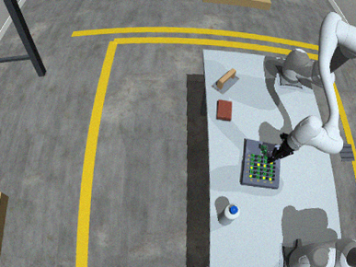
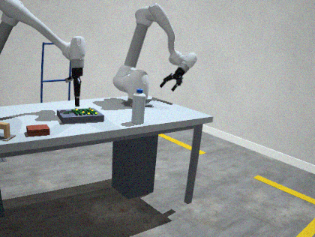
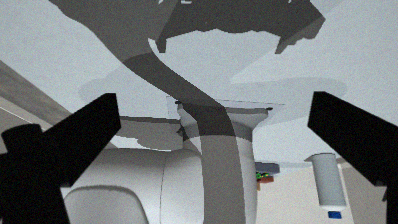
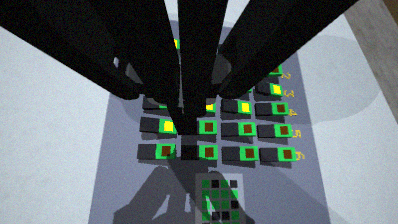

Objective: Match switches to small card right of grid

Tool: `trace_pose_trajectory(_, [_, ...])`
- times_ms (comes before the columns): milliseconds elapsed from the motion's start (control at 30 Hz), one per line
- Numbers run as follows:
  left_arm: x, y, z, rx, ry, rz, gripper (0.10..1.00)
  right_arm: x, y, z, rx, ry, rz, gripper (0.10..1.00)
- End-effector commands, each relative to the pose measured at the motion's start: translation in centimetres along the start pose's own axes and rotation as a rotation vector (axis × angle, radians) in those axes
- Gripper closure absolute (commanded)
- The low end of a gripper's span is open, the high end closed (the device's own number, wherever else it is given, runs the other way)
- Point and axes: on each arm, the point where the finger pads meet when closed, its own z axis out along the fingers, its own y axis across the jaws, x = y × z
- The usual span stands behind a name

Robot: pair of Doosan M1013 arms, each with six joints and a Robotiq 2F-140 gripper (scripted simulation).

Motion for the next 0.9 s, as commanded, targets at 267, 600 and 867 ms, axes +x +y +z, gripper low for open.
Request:
trace_pose_trajectory(267, [0.0, 0.0, 0.0, 0.0, 0.001, 0.0, 0.098, 0.0, 0.0, -0.9, 0.0, -0.001, 0.0, 0.999])
trace_pose_trajectory(600, [0.0, 0.0, 0.0, 0.0, 0.001, 0.0, 0.098, -4.1, 1.7, -1.1, 0.0, -0.001, 0.0, 0.999])
trace_pose_trajectory(867, [0.0, 0.0, 0.0, 0.0, 0.001, 0.0, 0.098, -9.7, 4.0, -1.5, 0.0, -0.001, 0.0, 0.999])
